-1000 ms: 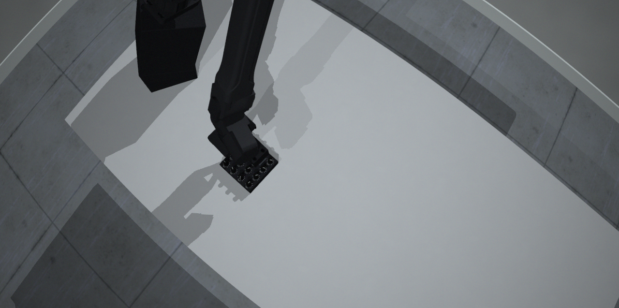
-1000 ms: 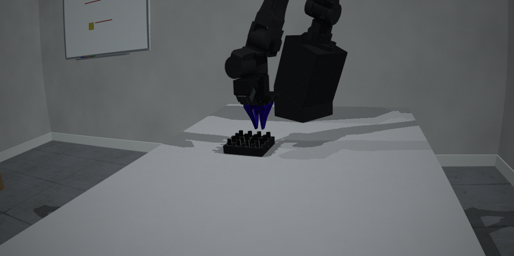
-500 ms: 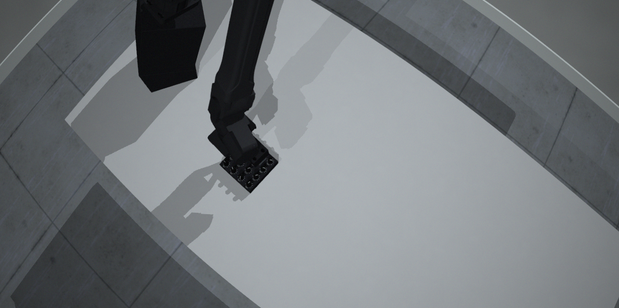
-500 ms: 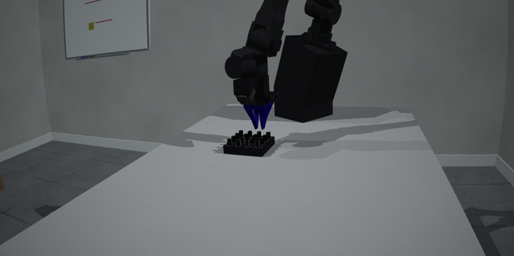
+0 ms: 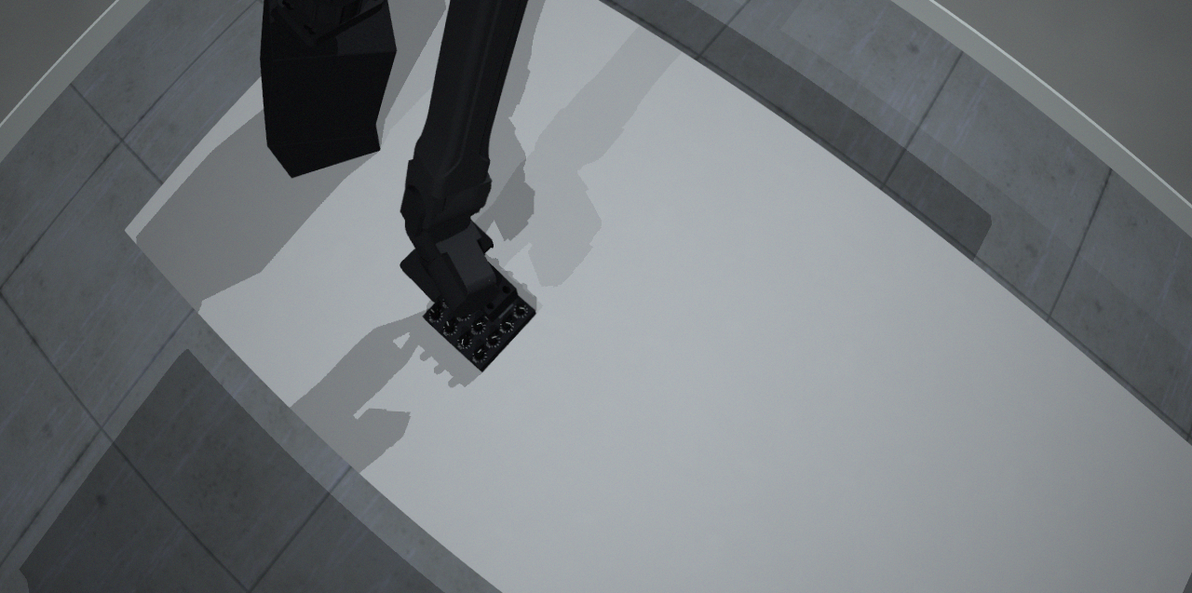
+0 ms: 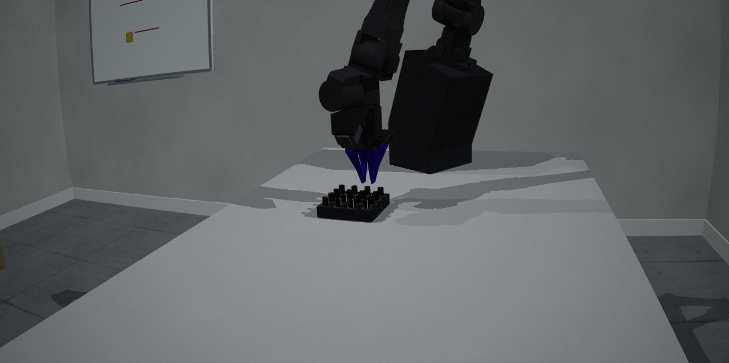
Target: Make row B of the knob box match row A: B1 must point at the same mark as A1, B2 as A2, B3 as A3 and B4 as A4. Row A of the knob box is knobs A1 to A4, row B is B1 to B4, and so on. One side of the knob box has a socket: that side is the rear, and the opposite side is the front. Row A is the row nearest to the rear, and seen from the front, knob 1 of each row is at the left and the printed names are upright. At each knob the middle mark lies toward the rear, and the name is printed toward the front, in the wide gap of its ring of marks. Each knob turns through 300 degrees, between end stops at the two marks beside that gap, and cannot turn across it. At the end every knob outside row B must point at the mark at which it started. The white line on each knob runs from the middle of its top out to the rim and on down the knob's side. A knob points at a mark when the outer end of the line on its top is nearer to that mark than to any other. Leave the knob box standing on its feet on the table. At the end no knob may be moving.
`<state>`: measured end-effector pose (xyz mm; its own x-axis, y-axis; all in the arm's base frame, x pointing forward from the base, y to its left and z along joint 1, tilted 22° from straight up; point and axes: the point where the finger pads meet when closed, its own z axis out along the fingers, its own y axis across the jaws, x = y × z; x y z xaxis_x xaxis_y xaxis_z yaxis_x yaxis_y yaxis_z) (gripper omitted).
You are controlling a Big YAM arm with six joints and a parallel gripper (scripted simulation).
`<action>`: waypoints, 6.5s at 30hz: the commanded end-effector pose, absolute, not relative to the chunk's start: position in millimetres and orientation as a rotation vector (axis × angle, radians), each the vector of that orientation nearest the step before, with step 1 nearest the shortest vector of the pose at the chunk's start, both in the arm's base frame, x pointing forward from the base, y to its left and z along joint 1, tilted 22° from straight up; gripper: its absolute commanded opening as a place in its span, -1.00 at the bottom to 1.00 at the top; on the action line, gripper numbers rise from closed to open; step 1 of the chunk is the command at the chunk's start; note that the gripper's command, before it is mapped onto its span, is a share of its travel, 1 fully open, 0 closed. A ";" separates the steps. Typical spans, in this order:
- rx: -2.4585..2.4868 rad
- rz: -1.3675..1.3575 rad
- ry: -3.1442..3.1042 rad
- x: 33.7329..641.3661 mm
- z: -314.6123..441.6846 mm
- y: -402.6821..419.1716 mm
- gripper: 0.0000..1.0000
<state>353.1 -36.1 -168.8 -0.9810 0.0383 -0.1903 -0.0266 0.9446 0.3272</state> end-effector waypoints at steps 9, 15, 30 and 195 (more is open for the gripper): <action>0.006 0.478 2.890 361.9 -172.9 -39.3 -0.65; 0.004 0.482 2.894 362.7 -177.5 -33.6 -0.65; 0.003 0.484 2.897 362.3 -184.2 -30.9 -0.65; -1.861 0.166 2.048 357.4 -184.6 -29.9 -0.86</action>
